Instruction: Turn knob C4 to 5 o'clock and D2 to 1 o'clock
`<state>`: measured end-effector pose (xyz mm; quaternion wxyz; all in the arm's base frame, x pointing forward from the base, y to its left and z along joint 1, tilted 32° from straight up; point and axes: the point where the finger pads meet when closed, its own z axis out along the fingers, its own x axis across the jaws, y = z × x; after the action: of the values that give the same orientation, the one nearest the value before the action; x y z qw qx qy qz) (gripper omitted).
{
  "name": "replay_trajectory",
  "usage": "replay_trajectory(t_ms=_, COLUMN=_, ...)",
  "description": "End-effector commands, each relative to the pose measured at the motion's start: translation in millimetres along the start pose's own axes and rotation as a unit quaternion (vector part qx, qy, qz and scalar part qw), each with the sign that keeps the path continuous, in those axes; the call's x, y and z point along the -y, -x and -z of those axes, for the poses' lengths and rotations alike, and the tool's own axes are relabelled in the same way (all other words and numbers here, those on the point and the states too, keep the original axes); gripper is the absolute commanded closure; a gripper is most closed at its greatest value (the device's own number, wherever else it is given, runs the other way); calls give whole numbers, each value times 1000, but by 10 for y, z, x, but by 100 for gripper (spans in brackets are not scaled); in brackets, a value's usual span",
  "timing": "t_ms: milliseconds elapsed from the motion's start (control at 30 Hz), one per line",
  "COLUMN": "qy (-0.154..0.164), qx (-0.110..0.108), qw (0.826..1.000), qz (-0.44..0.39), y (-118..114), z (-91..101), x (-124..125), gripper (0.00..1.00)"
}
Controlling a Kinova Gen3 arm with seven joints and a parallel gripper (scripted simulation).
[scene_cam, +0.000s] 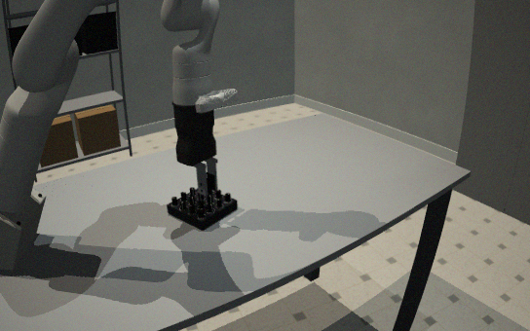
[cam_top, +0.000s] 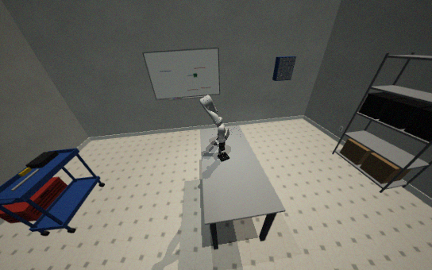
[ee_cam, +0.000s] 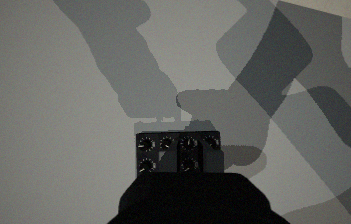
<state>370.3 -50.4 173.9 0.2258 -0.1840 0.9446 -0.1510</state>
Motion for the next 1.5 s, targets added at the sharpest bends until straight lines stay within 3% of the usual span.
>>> replay_trajectory(t_ms=0, qy=-2, qx=2, qw=1000, qz=0, y=10, z=14, x=13, gripper=54)
replay_trajectory(t_ms=833, qy=2, qx=1, qw=1000, qz=24, y=16, z=20, x=-4, gripper=54)
replay_trajectory(t_ms=1133, qy=16, qx=-1, qw=992, qz=122, y=33, z=42, x=-72, gripper=54)
replay_trajectory(t_ms=1300, qy=27, qx=-1, qw=976, qz=214, y=44, z=64, x=-130, gripper=54)
replay_trajectory(t_ms=1367, qy=27, qx=-1, qw=976, qz=214, y=44, z=64, x=-130, gripper=54)
replay_trajectory(t_ms=1467, qy=34, qx=-1, qw=959, qz=280, y=49, z=81, x=-169, gripper=54)
